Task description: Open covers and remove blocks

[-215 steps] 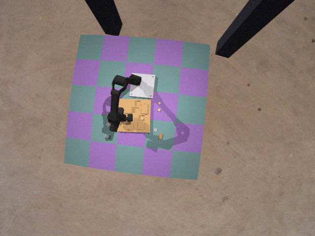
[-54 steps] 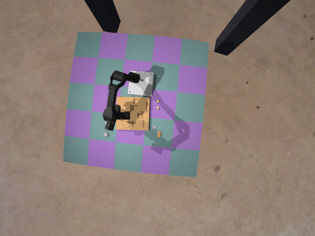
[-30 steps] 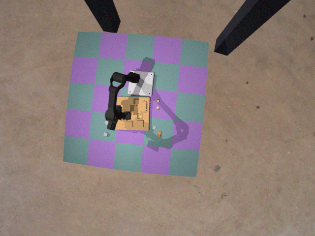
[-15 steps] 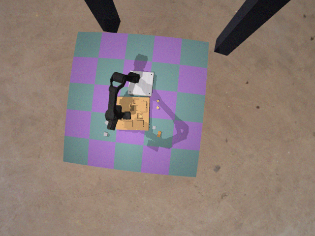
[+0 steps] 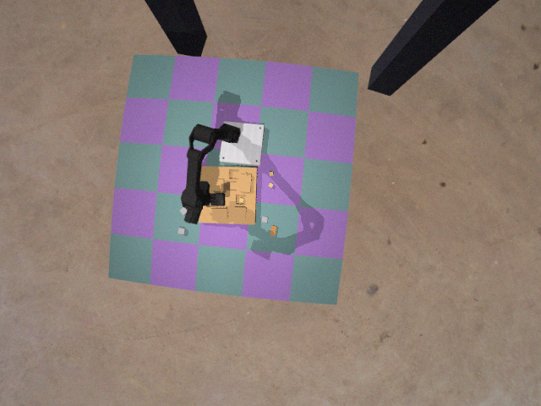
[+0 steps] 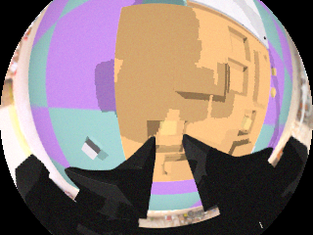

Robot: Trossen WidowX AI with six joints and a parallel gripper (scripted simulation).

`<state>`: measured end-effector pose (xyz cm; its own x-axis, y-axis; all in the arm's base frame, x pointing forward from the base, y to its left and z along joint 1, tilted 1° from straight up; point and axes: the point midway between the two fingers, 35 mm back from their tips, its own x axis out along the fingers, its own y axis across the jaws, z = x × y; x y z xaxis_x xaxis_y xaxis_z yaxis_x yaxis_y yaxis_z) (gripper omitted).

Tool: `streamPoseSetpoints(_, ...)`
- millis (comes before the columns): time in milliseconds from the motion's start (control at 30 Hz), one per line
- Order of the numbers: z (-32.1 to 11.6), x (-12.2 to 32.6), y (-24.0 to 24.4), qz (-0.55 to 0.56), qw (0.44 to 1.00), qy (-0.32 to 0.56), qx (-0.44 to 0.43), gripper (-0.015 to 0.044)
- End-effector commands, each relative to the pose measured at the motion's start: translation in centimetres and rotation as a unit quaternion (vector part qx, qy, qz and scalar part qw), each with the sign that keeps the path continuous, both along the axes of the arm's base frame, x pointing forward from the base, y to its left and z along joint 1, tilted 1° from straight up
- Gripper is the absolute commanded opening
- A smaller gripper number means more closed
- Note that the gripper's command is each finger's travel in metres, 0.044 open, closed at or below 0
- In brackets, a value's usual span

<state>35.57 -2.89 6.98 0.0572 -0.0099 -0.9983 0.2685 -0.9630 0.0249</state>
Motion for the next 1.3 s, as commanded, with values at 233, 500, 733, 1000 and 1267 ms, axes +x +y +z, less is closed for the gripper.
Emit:
streamPoseSetpoints(233,-1.3,-0.2,0.0,0.001,1.000,0.004,0.002,0.0144)
streamPoseSetpoints(500,-1.7,-0.2,0.0,0.001,1.000,0.004,0.002,0.0144)
streamPoseSetpoints(733,-1.9,-0.2,0.0,0.001,1.000,0.004,0.002,0.0144)
streamPoseSetpoints(1000,-2.6,-0.1,0.0,0.001,1.000,0.004,0.002,0.0144)
streamPoseSetpoints(1267,-2.5,0.0,0.0,0.000,1.000,0.002,0.000,0.0130)
